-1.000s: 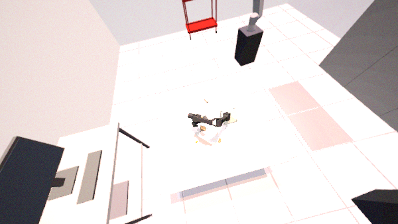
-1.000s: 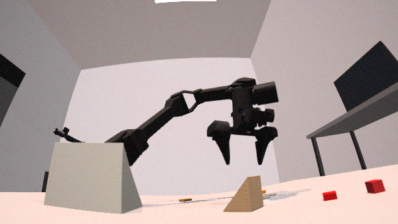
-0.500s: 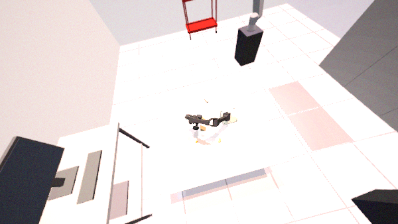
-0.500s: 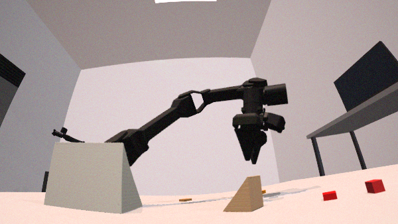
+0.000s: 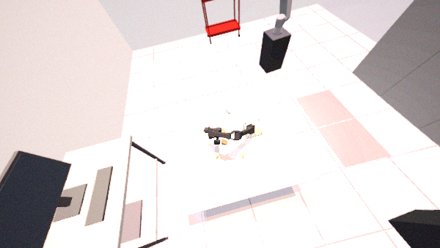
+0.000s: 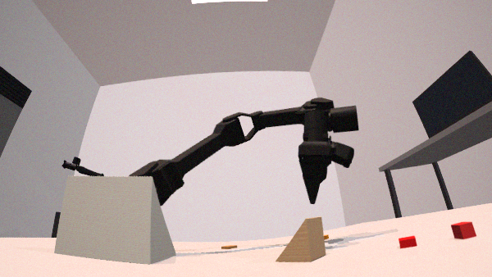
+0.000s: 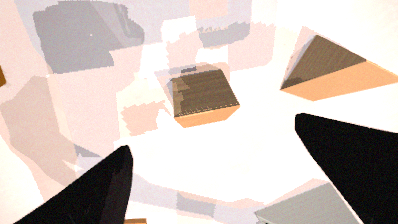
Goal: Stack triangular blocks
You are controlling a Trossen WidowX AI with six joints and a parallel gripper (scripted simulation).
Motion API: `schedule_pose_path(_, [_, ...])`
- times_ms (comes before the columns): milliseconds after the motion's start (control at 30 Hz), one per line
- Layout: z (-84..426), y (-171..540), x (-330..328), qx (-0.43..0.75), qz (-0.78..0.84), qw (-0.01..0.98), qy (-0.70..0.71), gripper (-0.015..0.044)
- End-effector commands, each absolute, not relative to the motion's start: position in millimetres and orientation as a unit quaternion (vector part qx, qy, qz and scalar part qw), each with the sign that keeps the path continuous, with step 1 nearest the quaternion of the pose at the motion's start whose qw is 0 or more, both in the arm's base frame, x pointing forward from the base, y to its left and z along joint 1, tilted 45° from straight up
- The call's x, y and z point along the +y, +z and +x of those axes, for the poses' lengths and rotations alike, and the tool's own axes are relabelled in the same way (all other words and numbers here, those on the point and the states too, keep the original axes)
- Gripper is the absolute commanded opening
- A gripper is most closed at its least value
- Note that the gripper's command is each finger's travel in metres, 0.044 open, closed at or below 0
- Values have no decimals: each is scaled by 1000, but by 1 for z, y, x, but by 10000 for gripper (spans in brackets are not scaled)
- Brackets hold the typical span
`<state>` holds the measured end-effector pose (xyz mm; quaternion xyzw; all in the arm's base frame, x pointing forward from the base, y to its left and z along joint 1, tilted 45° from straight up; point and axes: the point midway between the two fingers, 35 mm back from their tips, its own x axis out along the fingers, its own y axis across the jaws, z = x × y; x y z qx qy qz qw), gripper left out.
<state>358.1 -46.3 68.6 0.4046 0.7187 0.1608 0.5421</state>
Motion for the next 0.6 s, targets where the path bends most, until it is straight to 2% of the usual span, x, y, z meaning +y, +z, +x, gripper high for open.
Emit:
schedule_pose_path(0, [358,64,-42,720,404,540,164,440])
schedule_pose_path(567, [355,48,-21,730,400,526,174,440])
